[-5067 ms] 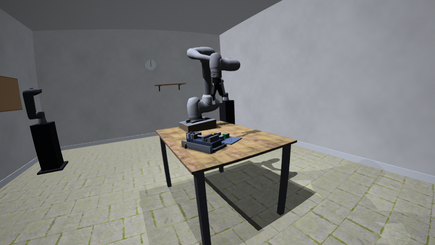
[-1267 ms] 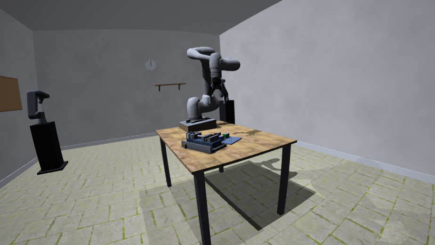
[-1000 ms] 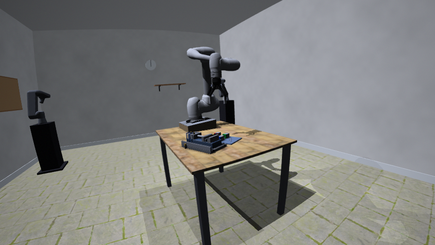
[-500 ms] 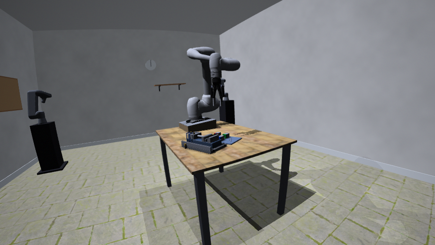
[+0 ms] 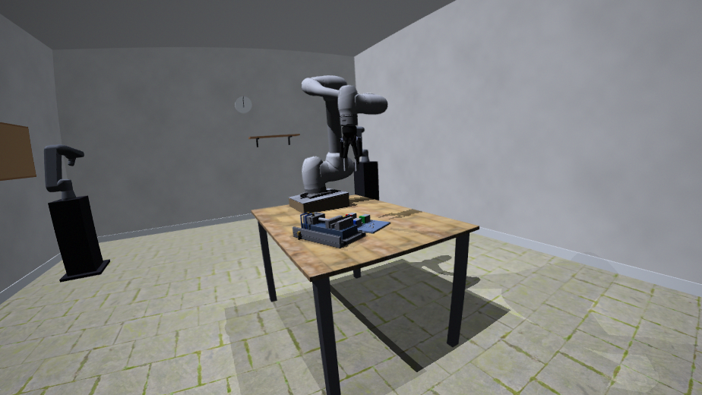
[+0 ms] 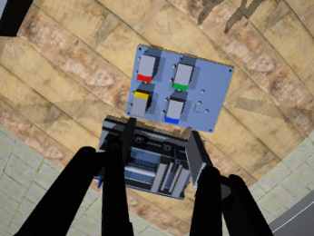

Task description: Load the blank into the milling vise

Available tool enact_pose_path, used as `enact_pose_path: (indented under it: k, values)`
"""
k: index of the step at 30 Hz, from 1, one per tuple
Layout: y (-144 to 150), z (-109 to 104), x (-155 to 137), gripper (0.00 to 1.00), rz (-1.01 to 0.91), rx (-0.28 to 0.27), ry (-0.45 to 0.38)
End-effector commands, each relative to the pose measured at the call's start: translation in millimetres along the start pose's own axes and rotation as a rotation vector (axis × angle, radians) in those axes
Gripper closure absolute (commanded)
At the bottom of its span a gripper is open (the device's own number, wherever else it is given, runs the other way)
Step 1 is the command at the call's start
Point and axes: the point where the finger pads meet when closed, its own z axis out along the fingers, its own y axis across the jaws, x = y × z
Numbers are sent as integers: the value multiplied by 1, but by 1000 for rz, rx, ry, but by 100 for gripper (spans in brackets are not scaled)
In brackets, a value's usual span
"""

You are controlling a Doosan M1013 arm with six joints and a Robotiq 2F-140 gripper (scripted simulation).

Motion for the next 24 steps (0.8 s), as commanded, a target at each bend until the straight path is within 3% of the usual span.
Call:
enact_pose_path:
  k: [1,20,24]
  values:
    - [0,0,0,58,0,0,0]
    - [0,0,0,58,0,0,0]
    - [3,13,3,58,-1,0,0]
